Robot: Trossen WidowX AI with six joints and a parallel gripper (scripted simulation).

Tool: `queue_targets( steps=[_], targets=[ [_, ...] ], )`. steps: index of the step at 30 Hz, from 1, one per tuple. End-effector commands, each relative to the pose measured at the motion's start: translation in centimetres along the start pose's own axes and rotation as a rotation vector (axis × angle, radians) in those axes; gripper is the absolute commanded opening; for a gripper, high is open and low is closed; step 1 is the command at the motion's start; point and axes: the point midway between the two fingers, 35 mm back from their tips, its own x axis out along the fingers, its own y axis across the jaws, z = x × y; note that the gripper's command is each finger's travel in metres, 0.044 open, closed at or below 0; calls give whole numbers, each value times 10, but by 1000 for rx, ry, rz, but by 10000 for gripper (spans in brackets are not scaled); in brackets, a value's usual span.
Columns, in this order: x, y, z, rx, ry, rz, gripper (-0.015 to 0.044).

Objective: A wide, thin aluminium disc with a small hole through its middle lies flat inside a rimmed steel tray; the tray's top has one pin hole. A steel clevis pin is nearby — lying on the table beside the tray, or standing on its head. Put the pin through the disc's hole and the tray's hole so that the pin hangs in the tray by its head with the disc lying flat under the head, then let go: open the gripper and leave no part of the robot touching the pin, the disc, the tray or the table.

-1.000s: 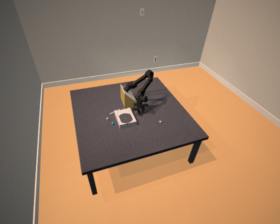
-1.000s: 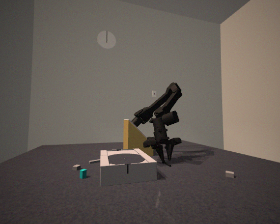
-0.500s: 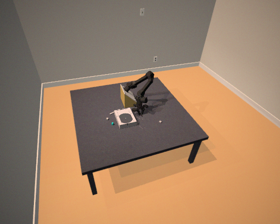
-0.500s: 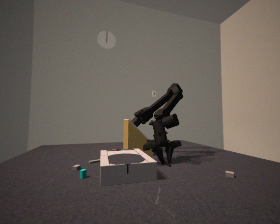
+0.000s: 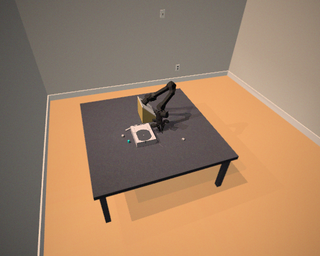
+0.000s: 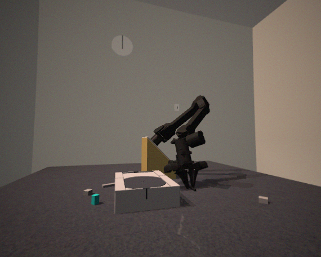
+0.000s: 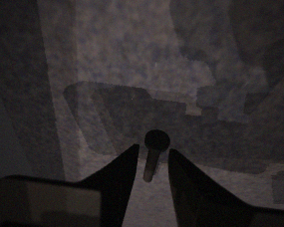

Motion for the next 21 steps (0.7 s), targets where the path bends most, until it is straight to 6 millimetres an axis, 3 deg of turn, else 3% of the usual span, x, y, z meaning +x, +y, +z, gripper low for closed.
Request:
queue_targets(
  steps=[1, 5, 14, 21],
  targets=[
    [0, 1, 0, 3, 1, 2, 29],
    [0, 1, 0, 3, 1, 2, 2],
    [0, 1, 0, 3, 1, 2, 0],
    [-17, 0, -7, 0, 1, 2, 0]
  ],
)
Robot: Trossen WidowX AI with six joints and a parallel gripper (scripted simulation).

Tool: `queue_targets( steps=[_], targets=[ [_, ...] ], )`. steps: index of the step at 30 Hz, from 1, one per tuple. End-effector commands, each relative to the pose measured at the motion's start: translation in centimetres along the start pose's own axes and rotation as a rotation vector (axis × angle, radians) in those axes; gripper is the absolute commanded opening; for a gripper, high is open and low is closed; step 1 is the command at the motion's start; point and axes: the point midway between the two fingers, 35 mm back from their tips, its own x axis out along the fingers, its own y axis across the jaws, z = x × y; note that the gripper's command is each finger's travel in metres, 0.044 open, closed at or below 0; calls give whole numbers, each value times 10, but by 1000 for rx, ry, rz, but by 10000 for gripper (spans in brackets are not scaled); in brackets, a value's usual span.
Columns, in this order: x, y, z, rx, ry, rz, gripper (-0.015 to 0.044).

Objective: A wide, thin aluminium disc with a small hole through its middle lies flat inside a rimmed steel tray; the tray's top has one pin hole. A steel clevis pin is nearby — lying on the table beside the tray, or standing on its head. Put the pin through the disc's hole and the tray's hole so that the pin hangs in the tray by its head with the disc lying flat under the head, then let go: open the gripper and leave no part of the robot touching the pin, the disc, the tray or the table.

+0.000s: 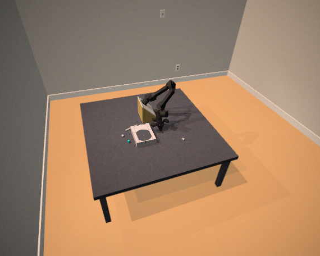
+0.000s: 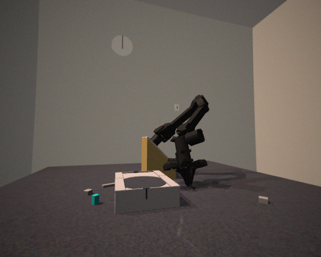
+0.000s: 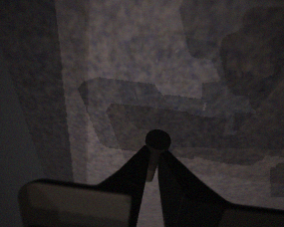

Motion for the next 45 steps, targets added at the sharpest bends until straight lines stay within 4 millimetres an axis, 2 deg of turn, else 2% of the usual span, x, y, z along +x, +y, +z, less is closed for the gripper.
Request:
queue_targets(
  steps=[1, 15, 22, 31, 35, 45],
  targets=[
    [-11, -2, -6, -10, 7, -5, 0],
    [-53, -2, -22, -11, 8, -4, 0],
    [-54, 0, -23, 0, 8, 1, 0],
    [-52, 11, -32, 287, -8, 24, 0],
    [-53, 18, -45, 390, 24, 57, 0],
    [-52, 32, -55, 732, 15, 84, 0]
  ],
)
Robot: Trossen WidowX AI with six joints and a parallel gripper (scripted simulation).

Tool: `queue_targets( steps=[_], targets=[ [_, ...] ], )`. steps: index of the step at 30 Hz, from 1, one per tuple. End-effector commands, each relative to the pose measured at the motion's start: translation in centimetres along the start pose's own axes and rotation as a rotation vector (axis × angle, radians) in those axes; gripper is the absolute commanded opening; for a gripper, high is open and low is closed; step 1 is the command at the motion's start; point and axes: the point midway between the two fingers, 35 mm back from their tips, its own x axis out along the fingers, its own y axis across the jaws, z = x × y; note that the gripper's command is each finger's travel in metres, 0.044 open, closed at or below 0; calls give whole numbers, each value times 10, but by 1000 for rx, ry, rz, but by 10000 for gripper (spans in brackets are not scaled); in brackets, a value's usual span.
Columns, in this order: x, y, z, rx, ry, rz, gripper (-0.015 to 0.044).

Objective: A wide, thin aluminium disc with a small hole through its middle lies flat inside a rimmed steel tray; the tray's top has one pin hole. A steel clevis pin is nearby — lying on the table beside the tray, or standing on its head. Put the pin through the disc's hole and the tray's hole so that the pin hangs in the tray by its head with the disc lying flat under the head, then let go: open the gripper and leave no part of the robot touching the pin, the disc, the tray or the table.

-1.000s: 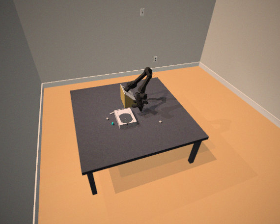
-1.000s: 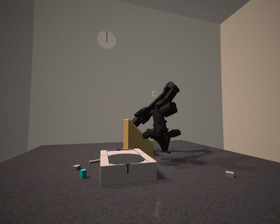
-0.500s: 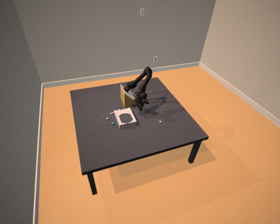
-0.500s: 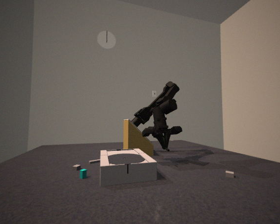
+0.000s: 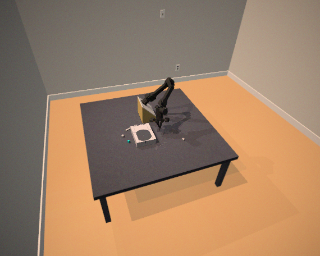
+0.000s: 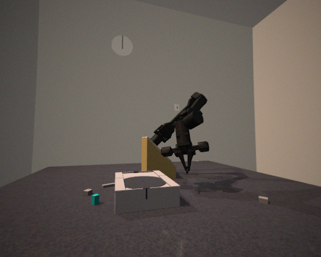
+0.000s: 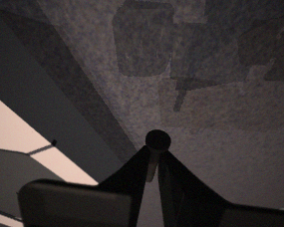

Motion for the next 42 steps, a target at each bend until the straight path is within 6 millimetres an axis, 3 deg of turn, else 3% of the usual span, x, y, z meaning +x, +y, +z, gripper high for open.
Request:
queue_targets(
  steps=[1, 42],
  targets=[
    [2, 4, -6, 134, -5, 19, 0],
    [6, 40, -65, 1547, 32, 168, 0]
  ],
)
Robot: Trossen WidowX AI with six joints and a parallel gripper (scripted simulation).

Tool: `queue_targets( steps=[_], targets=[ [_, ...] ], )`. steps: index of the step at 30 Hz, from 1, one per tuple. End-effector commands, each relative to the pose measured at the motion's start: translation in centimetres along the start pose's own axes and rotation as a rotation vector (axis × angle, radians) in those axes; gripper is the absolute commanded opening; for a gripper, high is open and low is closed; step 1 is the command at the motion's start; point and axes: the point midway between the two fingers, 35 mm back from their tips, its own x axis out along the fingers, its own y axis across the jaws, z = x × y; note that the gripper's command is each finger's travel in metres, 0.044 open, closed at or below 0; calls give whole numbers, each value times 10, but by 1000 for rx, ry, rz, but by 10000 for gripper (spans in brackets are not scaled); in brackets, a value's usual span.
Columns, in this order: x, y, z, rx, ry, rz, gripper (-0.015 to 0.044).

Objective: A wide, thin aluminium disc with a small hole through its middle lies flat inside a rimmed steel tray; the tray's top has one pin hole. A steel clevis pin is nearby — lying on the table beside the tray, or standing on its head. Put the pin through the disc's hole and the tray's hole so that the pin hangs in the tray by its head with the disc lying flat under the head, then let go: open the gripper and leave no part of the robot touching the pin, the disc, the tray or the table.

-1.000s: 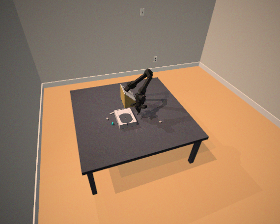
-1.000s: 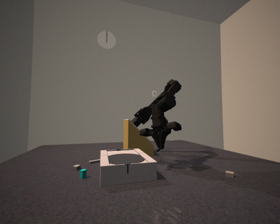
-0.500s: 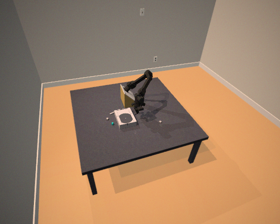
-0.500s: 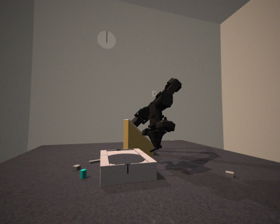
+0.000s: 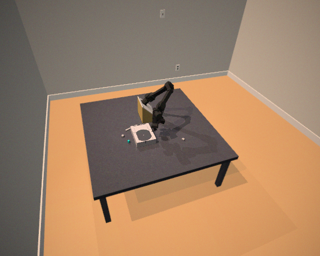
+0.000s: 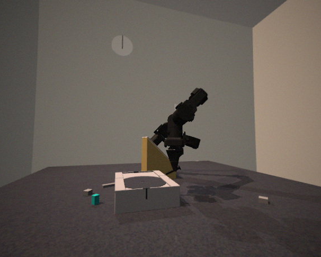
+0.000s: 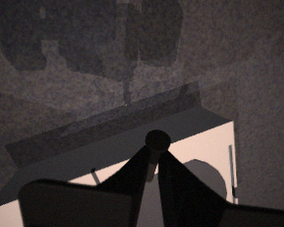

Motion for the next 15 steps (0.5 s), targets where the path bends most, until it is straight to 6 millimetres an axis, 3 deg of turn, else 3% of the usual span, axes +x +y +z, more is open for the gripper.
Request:
queue_targets(
  steps=[1, 15],
  targets=[
    [2, -4, -7, 135, 13, 14, 0],
    [2, -19, -24, 620, 46, 43, 0]
  ],
)
